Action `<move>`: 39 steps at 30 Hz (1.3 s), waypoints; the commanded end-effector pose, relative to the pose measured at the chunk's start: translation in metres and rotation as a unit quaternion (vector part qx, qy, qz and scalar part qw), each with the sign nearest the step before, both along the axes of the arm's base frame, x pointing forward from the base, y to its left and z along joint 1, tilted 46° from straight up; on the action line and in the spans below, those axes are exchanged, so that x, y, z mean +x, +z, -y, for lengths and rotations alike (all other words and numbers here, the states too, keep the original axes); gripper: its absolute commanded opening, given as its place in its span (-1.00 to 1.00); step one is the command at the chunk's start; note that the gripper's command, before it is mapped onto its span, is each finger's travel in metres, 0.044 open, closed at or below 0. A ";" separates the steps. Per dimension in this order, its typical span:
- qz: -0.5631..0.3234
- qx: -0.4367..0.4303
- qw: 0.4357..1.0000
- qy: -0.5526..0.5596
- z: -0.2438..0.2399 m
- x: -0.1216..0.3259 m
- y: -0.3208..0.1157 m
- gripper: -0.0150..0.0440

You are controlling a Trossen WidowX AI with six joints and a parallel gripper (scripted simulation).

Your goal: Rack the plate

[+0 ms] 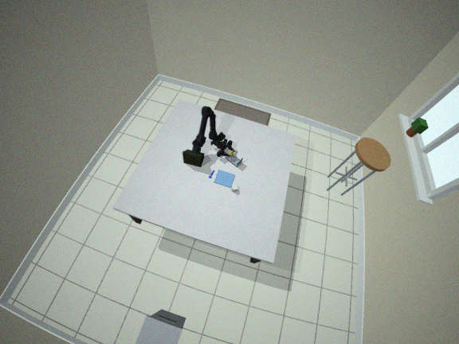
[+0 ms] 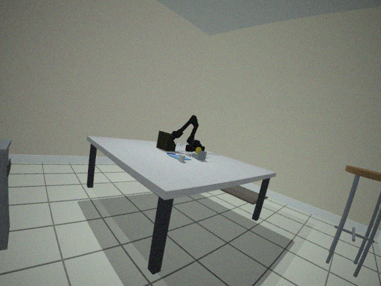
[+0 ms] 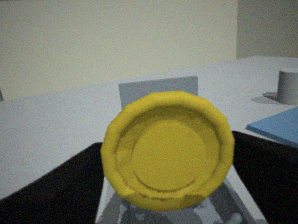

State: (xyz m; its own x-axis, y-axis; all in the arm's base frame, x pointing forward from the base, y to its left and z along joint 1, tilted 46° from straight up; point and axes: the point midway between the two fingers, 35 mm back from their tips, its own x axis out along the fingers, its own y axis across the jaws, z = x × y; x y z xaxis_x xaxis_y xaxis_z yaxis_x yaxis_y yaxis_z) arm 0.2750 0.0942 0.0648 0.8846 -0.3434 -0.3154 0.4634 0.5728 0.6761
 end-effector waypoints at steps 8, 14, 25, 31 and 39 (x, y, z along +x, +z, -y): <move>0.000 -0.001 1.000 -0.001 -0.006 0.002 -0.017 -0.49; -0.006 -0.004 1.000 0.002 -0.002 0.000 -0.016 -0.49; -0.005 -0.002 1.000 0.001 -0.003 0.000 -0.015 -0.22; -0.005 -0.002 1.000 0.001 -0.003 0.000 -0.015 0.31; -0.005 -0.002 1.000 0.001 -0.003 0.000 -0.015 0.86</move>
